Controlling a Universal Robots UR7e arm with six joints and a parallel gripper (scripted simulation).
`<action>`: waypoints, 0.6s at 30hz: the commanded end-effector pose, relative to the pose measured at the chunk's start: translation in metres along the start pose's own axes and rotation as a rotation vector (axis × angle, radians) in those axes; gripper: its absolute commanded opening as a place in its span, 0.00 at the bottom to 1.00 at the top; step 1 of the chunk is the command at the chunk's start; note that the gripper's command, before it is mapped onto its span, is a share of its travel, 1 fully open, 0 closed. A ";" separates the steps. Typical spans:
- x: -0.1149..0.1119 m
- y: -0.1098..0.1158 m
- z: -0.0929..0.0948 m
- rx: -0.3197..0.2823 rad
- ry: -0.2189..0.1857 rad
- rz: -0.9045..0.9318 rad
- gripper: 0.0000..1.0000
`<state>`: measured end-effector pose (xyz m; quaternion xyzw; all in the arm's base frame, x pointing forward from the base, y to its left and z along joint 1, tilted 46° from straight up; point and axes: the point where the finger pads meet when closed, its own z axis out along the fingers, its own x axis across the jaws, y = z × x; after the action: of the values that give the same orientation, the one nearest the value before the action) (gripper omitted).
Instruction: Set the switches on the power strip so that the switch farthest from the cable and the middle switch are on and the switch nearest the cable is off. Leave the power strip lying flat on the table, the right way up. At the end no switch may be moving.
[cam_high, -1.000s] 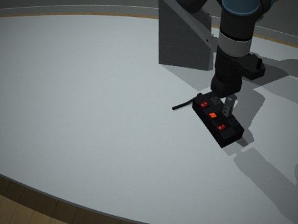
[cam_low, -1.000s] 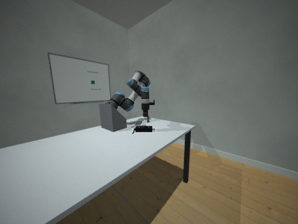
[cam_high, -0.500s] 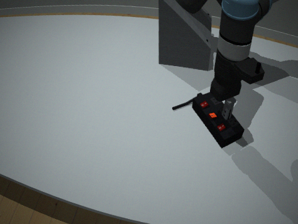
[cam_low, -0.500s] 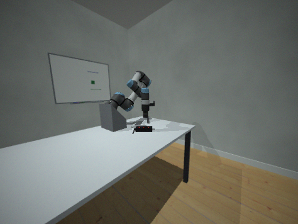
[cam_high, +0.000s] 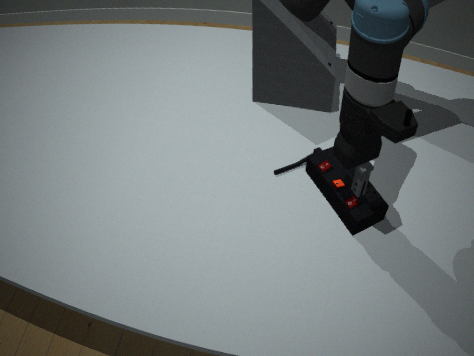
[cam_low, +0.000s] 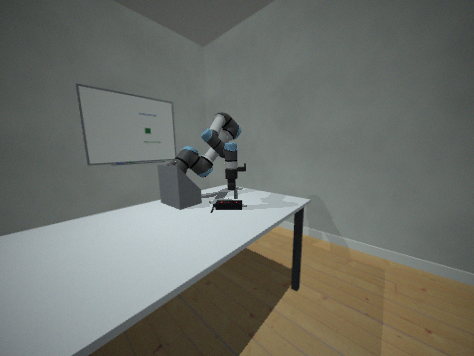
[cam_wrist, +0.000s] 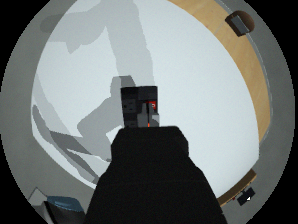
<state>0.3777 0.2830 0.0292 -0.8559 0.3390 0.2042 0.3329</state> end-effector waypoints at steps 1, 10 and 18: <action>0.001 0.000 0.007 0.001 0.001 0.000 0.00; 0.001 0.000 0.012 0.001 0.001 0.000 0.00; 0.001 0.000 0.015 0.001 0.001 0.000 0.00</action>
<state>0.3762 0.2927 0.0196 -0.8559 0.3392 0.2041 0.3329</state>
